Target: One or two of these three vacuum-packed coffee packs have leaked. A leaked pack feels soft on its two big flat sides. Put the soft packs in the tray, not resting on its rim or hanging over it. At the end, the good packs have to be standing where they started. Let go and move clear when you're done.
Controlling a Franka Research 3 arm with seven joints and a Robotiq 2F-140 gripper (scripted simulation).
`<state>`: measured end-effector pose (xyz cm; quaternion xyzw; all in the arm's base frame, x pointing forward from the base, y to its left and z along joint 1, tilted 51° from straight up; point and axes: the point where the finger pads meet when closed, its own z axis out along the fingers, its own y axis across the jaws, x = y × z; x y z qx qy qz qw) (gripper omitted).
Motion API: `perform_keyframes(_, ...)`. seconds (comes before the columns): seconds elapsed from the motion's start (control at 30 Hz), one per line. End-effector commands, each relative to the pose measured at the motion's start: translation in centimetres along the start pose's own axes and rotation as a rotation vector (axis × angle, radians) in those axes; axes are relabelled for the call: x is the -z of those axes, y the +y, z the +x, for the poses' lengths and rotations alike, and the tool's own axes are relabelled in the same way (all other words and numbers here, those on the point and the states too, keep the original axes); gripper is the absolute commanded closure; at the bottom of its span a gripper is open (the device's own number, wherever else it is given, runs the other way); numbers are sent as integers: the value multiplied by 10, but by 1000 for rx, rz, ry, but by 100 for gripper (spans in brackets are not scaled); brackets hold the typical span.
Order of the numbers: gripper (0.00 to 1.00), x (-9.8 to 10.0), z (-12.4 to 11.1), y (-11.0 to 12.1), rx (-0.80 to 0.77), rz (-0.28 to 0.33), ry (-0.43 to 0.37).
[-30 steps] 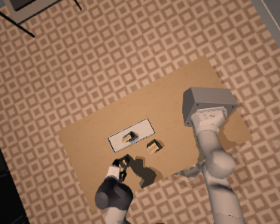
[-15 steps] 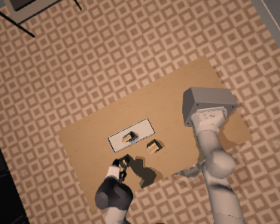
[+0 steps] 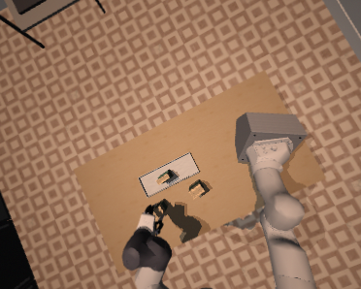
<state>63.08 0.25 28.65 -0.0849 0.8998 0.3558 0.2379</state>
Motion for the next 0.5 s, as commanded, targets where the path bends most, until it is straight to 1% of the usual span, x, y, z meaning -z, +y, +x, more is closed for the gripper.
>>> perform_keyframes(0.0,45,-2,0,0,2,-1,-1)
perform_keyframes(0.1,45,-2,0,0,2,-1,-1)
perform_keyframes(0.13,75,-2,0,0,2,-1,-1)
perform_keyframes(0.47,75,-2,0,0,2,-1,-1)
